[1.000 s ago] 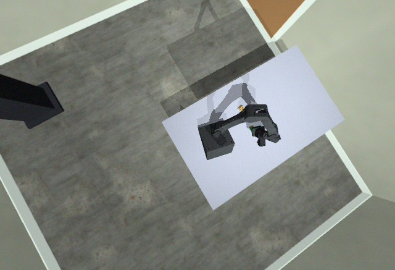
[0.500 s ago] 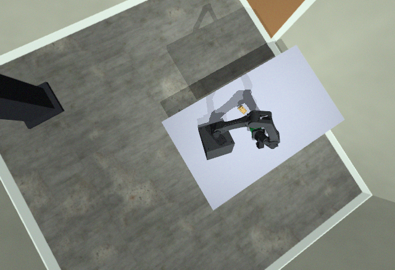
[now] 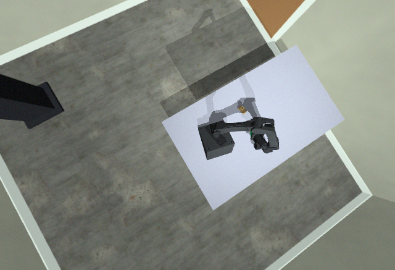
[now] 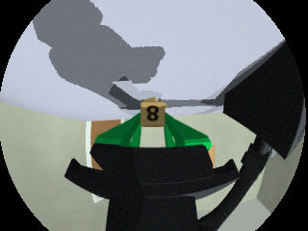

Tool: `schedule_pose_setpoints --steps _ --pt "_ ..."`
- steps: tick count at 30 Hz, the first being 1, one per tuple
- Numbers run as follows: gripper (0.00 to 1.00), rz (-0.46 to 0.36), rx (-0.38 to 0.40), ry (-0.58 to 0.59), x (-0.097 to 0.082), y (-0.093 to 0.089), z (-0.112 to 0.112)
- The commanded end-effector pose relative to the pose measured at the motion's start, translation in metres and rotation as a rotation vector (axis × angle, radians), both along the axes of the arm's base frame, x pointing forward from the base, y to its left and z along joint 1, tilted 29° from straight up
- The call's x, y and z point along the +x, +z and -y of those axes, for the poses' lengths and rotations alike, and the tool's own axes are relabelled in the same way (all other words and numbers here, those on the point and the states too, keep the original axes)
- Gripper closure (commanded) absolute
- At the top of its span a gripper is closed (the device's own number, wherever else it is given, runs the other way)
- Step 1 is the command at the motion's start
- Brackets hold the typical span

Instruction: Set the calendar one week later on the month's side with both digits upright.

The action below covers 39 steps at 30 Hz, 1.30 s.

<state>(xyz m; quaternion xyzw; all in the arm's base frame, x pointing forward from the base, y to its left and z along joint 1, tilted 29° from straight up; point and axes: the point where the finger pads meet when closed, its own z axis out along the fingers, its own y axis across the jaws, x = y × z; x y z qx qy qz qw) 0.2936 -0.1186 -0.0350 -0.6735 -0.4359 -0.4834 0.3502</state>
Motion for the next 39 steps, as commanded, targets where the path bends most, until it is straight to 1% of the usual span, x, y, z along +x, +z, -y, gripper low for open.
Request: schedule_pose_setpoints --steps 1,13,17,19,22,25,29,31,37,39 --pt "0.74 0.039 -0.009 -0.02 0.006 0.016 0.008" --pt "0.74 0.021 0.011 -0.018 0.003 0.012 0.003" --pt "0.74 0.015 0.016 -0.013 0.002 0.003 -0.002" --pt "0.74 0.015 0.016 -0.013 0.002 0.003 -0.002" --pt "0.74 -0.002 0.032 -0.011 -0.001 -0.002 -0.007" --pt "0.74 0.004 0.024 -0.017 0.001 -0.004 -0.005" --pt "0.74 -0.004 0.033 -0.009 0.001 -0.009 -0.012" --pt "0.74 0.003 0.025 -0.01 0.003 -0.011 -0.011" --pt "0.74 -0.003 0.032 -0.018 0.001 -0.017 -0.013" --pt "0.74 0.003 0.025 -0.009 0.004 -0.02 -0.016"
